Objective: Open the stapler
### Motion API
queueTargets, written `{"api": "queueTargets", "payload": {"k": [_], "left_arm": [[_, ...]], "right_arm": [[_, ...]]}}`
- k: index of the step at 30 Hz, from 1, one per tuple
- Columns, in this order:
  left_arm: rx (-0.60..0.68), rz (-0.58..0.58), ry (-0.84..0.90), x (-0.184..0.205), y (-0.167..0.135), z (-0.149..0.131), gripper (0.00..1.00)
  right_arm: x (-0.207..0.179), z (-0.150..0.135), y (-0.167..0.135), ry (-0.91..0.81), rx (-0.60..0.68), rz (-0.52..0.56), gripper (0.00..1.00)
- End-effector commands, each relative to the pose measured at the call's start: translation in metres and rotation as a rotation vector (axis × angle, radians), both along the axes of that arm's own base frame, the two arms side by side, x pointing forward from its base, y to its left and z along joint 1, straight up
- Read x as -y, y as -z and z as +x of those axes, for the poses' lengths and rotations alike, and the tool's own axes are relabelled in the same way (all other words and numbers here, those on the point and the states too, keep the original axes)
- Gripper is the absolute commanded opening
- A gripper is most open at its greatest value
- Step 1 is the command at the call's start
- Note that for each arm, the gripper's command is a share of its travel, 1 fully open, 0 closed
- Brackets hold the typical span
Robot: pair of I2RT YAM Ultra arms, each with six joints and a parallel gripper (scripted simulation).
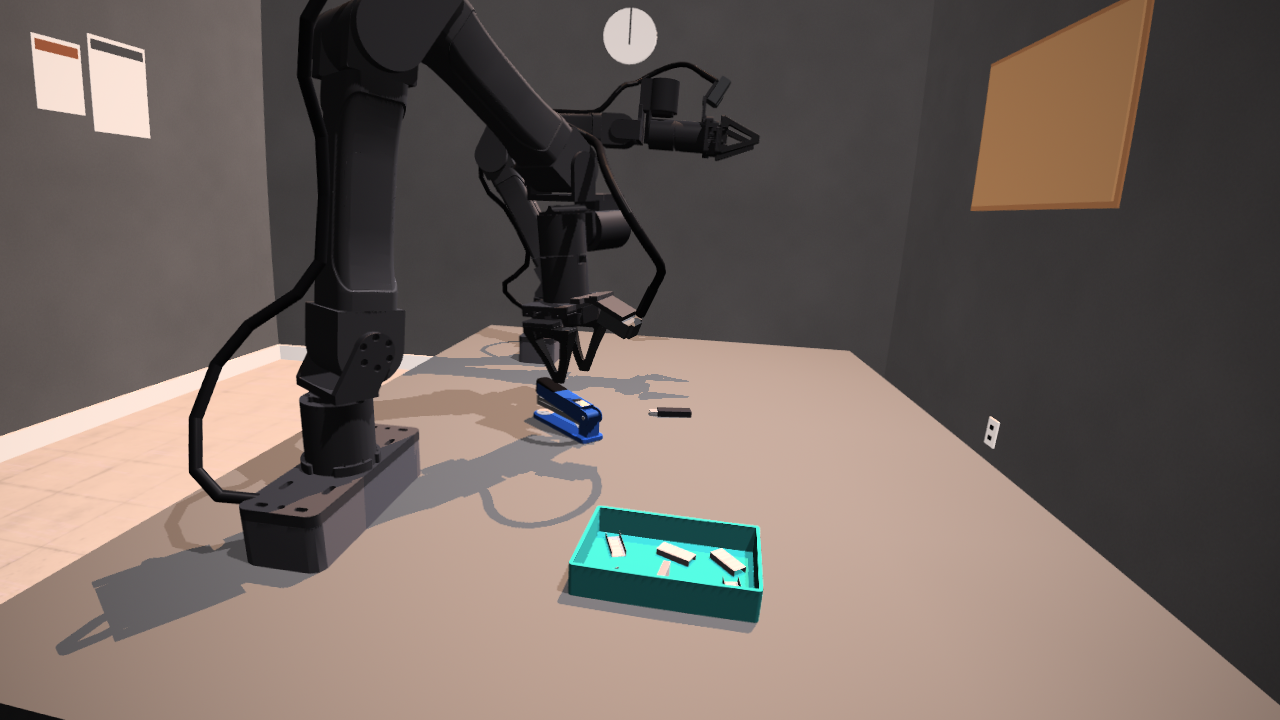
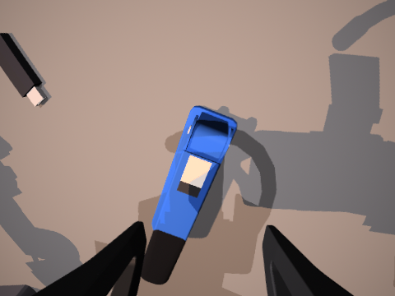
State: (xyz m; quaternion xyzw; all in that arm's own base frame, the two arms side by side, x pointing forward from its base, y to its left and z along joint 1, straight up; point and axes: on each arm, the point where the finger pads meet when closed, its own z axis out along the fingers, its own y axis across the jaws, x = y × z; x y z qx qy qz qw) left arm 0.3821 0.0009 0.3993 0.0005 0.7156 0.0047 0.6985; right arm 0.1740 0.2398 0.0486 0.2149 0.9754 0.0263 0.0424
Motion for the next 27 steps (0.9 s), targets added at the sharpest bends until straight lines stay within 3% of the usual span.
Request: {"api": "queueTargets", "payload": {"k": [1, 7, 27], "left_arm": [[0.046, -0.007, 0.000, -0.002, -0.017, -0.002, 1.00], [0.046, -0.007, 0.000, -0.002, -0.017, -0.002, 1.00], [0.046, -0.007, 0.000, -0.002, -0.017, -0.002, 1.00]], "right_arm": [[-0.003, 0.005, -0.001, 0.228, -0.066, -0.003, 0.59], [-0.005, 0.015, 0.005, 0.363, -0.108, -0.009, 0.59], [-0.005, 0.018, 0.029, 0.349, -0.096, -0.011, 0.59]]}}
